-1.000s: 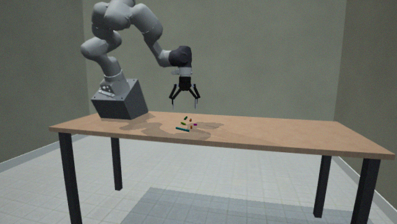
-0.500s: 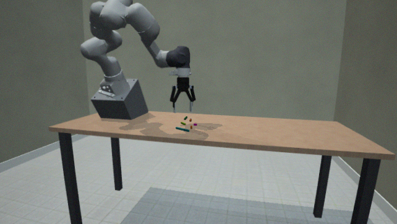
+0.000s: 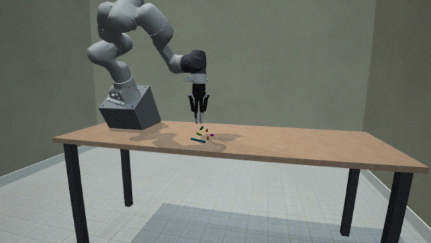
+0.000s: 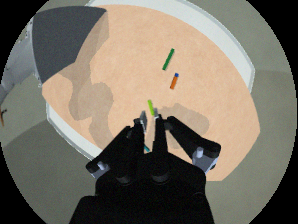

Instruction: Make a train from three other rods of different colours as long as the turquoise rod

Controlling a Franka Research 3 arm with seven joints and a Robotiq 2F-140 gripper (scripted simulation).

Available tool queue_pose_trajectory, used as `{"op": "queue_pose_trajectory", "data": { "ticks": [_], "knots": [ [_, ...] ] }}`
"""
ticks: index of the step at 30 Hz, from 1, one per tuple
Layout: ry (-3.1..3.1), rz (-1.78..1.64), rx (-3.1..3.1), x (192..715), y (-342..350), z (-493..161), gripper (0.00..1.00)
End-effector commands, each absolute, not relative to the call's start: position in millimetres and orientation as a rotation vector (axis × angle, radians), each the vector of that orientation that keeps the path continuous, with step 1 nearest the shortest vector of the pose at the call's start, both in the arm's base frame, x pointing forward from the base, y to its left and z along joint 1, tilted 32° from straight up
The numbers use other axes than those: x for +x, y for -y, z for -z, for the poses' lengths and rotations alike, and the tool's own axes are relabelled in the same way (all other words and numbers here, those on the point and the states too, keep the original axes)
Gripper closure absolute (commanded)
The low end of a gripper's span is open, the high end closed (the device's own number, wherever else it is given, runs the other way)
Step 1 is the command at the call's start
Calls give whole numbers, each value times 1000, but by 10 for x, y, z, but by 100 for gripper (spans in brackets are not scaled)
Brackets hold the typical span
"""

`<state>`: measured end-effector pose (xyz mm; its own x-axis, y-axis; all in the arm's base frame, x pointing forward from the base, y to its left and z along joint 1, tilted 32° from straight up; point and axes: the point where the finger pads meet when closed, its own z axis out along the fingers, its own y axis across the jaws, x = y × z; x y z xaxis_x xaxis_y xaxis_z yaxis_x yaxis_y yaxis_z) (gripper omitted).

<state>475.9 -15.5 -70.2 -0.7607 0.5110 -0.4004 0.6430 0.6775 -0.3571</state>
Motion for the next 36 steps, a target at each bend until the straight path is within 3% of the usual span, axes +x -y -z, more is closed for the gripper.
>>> {"op": "queue_pose_trajectory", "data": {
  "ticks": [1, 36],
  "knots": [
    [-2642, 709, 896, 4754, 138, 707, 85],
    [-2643, 709, 896, 4765, 197, 798, 85]
  ]
}}
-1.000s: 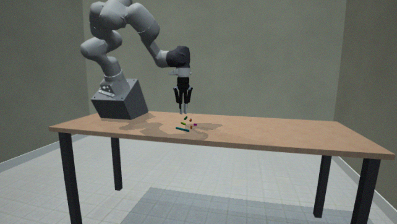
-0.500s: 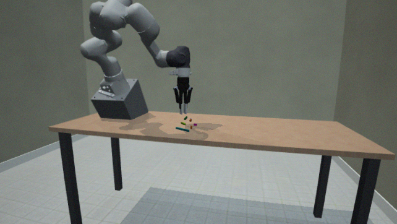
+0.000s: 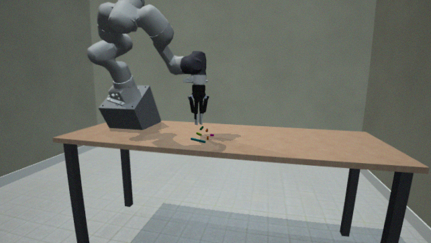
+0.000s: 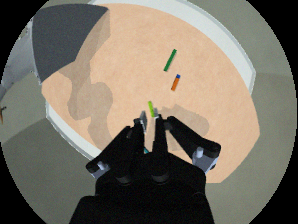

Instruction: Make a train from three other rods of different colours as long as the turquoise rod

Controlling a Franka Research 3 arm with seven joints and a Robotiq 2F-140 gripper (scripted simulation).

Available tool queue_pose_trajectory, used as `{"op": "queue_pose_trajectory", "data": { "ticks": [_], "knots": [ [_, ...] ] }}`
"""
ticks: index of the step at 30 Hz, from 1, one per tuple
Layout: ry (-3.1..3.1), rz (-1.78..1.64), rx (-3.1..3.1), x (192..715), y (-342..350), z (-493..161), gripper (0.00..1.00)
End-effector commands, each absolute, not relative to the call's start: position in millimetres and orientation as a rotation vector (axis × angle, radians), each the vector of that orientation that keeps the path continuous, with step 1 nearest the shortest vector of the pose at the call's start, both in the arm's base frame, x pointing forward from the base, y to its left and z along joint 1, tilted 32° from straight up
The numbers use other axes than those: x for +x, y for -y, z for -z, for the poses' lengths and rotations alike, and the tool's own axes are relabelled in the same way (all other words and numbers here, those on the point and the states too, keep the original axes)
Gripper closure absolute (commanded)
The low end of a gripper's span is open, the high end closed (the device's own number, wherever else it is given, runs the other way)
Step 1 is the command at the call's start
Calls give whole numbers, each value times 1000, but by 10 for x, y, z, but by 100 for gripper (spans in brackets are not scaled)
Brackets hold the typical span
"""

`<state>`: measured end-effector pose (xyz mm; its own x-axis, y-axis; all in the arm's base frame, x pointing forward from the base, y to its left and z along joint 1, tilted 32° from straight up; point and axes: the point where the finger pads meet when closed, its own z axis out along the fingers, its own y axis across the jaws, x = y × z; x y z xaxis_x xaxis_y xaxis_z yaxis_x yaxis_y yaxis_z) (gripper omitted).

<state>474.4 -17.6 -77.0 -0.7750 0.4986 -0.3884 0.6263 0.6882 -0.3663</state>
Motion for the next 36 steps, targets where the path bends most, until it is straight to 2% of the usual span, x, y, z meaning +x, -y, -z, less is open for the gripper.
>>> {"op": "queue_pose_trajectory", "data": {
  "ticks": [1, 36],
  "knots": [
    [-2643, 709, 896, 4766, 204, 809, 85],
    [-2643, 709, 896, 4803, 410, 1131, 85]
  ]
}}
